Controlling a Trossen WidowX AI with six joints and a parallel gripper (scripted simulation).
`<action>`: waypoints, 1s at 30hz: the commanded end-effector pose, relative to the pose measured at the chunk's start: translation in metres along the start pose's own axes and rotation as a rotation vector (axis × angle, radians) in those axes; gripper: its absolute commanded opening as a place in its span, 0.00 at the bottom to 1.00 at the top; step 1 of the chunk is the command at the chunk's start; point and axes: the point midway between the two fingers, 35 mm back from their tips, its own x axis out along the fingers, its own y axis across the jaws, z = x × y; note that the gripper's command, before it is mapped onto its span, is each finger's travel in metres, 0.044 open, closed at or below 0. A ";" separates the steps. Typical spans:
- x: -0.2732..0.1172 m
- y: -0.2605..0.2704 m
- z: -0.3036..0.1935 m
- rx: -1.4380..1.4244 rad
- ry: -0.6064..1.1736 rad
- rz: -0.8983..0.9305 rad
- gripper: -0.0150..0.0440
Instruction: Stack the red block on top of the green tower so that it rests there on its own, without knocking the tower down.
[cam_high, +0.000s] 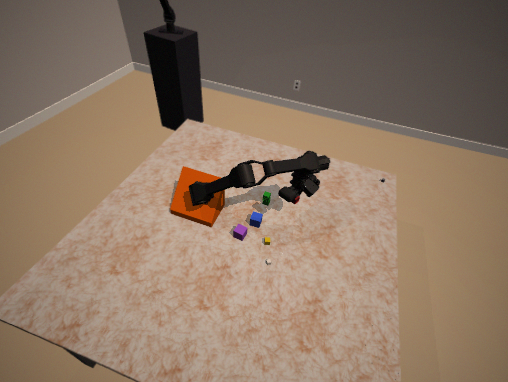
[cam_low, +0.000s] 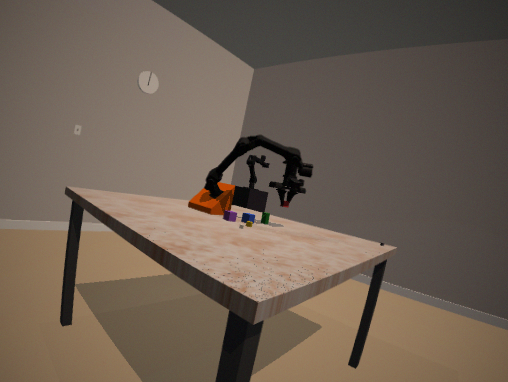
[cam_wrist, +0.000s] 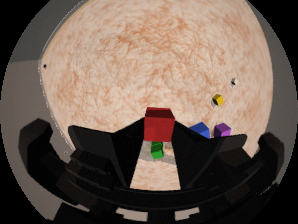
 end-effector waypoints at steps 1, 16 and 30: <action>-0.002 0.000 0.000 0.005 0.006 -0.001 0.25; -0.008 0.004 -0.064 0.001 0.012 0.009 0.25; -0.004 -0.009 -0.134 0.000 0.014 0.003 0.25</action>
